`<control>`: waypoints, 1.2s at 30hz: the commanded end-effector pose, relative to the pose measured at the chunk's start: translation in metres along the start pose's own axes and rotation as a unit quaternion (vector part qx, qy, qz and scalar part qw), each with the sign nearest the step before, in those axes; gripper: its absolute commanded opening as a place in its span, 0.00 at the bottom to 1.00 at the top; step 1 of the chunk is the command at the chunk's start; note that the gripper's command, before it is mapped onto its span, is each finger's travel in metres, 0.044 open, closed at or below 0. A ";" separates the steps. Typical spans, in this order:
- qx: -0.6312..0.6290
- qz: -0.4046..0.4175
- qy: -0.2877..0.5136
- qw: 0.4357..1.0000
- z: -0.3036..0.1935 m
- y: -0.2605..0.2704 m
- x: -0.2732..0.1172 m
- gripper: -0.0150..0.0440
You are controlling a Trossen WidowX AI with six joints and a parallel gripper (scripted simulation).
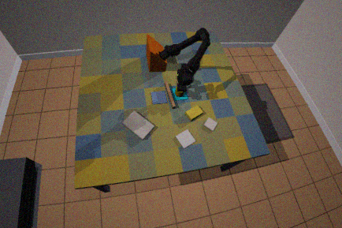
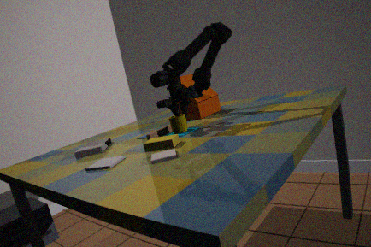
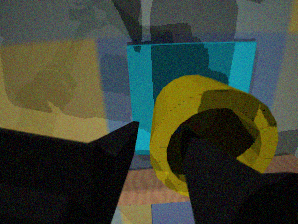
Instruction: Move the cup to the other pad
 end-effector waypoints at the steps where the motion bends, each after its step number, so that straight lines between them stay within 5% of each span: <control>1: -0.004 -0.004 0.001 1.000 0.001 -0.002 -0.007 0.50; 31: -0.001 -0.001 -0.001 1.000 -0.003 0.002 -0.042 0.50; 36: 0.004 0.003 -0.003 1.000 -0.003 0.002 -0.037 0.72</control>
Point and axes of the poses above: the point midway between the two fingers, 35 mm back from their tips, its own x axis out along the fingers, its own y axis across the jaws, z = x × y, the point moved 1 cm from there along -x, back along the fingers, and after that the axes turned 2 degrees about -x, right-handed, at the moved point
